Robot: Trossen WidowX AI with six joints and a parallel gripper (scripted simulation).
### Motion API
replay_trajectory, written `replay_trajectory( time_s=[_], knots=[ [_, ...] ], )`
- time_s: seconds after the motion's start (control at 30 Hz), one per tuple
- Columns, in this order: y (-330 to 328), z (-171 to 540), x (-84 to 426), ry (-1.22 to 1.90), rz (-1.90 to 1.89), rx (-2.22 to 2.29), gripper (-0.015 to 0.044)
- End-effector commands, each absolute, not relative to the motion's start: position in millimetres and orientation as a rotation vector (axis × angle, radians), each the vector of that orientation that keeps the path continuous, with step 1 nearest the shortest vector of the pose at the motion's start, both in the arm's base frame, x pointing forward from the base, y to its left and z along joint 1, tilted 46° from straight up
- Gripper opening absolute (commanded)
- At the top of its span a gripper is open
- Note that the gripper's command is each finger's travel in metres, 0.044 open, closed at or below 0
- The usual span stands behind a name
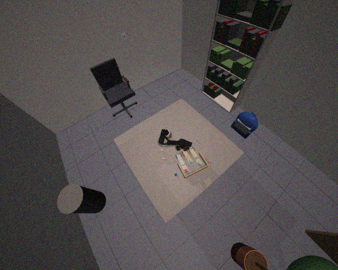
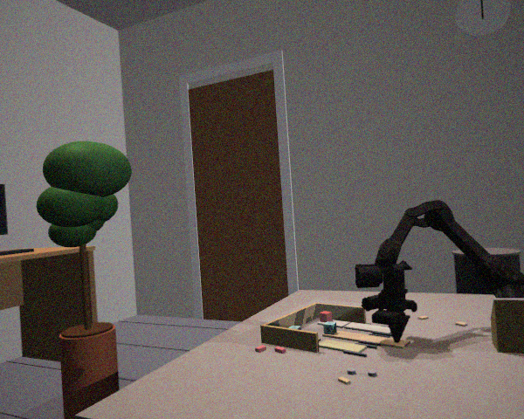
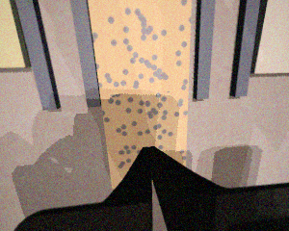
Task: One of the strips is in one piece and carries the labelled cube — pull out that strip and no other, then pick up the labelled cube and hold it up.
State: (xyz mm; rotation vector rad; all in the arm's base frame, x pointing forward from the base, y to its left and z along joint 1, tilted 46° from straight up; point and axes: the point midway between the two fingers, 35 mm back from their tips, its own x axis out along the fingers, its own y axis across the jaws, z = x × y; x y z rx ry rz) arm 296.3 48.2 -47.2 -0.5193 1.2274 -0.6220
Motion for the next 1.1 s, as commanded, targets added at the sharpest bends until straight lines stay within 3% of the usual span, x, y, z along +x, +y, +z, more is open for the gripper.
replay_trajectory(
  time_s=[0.0,1.07],
  knots=[
    [44.6,-51.6,285.7,1.246,-0.628,-0.519,0.0000],
    [43.3,-64.4,236.0,1.248,-0.627,-0.519,0.0000]
  ],
)
